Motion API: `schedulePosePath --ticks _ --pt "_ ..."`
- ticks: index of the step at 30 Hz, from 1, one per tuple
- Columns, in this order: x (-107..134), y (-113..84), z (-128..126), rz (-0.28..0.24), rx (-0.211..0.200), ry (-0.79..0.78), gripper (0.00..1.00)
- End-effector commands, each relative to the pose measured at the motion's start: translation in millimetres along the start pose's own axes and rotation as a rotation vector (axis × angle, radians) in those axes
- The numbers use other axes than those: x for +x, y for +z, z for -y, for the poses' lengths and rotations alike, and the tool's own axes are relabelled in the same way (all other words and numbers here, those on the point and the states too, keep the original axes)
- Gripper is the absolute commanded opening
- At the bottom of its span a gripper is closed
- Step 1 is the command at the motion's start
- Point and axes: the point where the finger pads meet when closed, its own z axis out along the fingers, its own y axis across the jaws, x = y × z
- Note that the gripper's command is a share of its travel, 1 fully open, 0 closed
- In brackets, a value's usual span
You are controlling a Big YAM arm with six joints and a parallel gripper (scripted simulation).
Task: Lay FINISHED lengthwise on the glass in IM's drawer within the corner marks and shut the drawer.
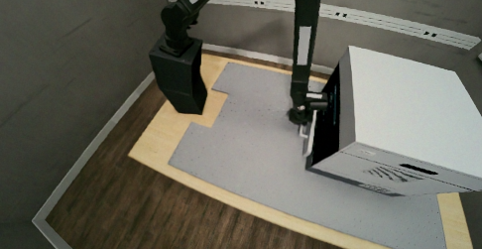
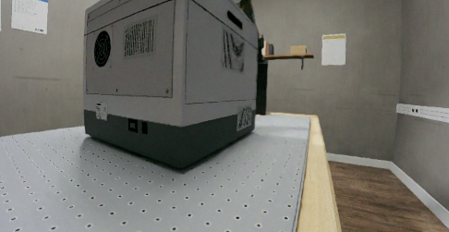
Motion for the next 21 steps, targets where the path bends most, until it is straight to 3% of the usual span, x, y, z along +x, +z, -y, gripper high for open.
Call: schedulePosePath --ticks 1,21 --pt "2.4 8.6 11.7 0.0 0.02 -0.001 0.07" --pt "3.0 10.0 12.4 -0.001 0.006 0.0 0.07"
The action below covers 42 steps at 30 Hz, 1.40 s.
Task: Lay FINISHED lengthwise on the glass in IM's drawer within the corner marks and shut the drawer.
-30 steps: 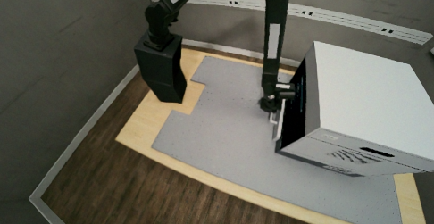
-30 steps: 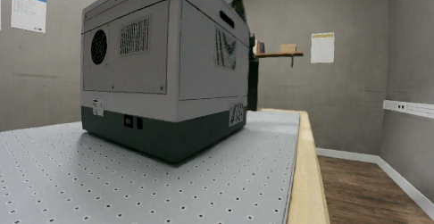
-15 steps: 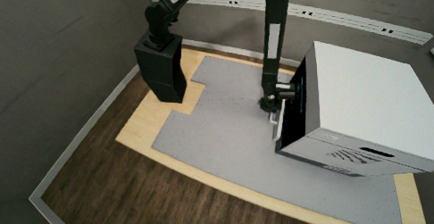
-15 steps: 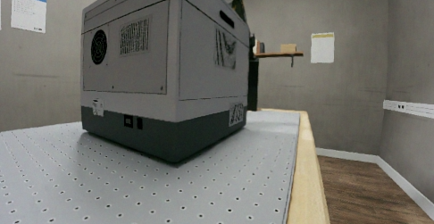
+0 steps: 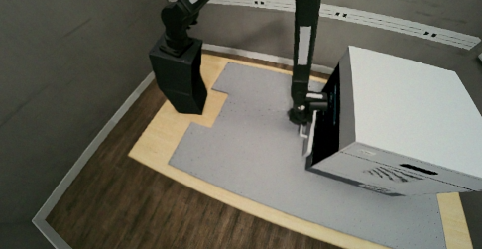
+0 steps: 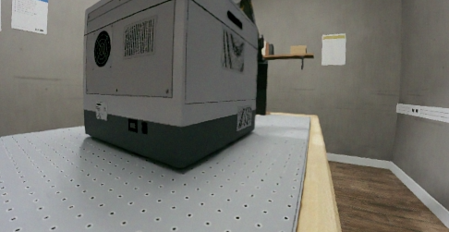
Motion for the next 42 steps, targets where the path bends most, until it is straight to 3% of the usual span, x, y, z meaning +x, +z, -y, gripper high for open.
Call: schedulePosePath --ticks 1,8,42 --pt "3 10.3 14 -0.001 0.012 0.0 0.07" --pt "2 11.7 25 0.001 0.04 -0.003 0.07" --pt "2 11.7 25 0.001 0.04 -0.003 0.07"
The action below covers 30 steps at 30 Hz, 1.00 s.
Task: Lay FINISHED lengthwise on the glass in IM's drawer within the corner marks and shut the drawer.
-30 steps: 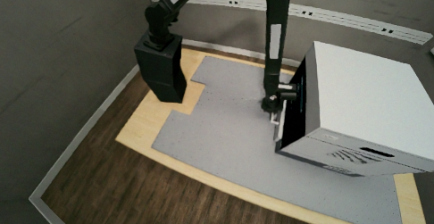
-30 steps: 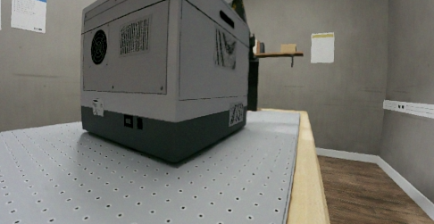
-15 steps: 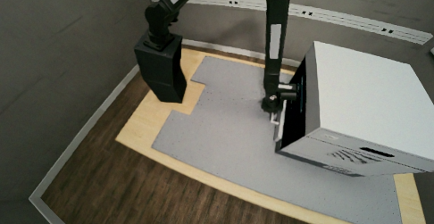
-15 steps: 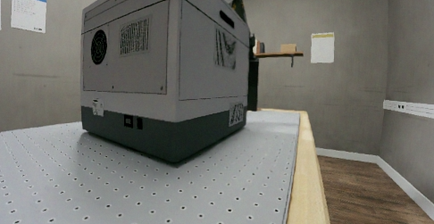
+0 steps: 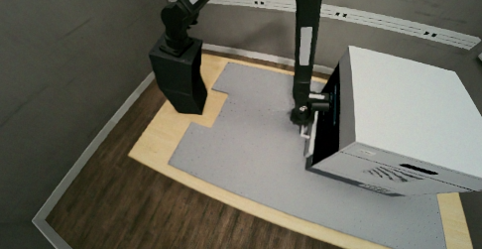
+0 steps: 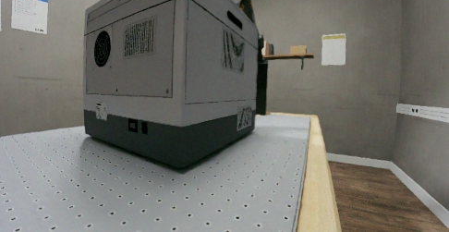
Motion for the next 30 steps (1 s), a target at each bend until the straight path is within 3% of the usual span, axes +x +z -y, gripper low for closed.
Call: schedulePosePath --ticks 1,15,17,18,21,22,30 --pt "2 9.4 19 0.001 0.042 -0.003 0.07" --pt "1 7.7 14 0.002 0.042 -0.003 0.07" --pt "2 5.7 -5 0.0 0.015 -0.001 0.07" --pt "1 7.2 10 0.002 0.038 -0.003 0.31" --pt "1 7.5 13 0.002 0.042 -0.003 0.31" --pt "0 -1.5 28 0.003 0.067 -0.005 0.31" --pt "0 -2.0 27 0.003 0.063 -0.004 0.31"
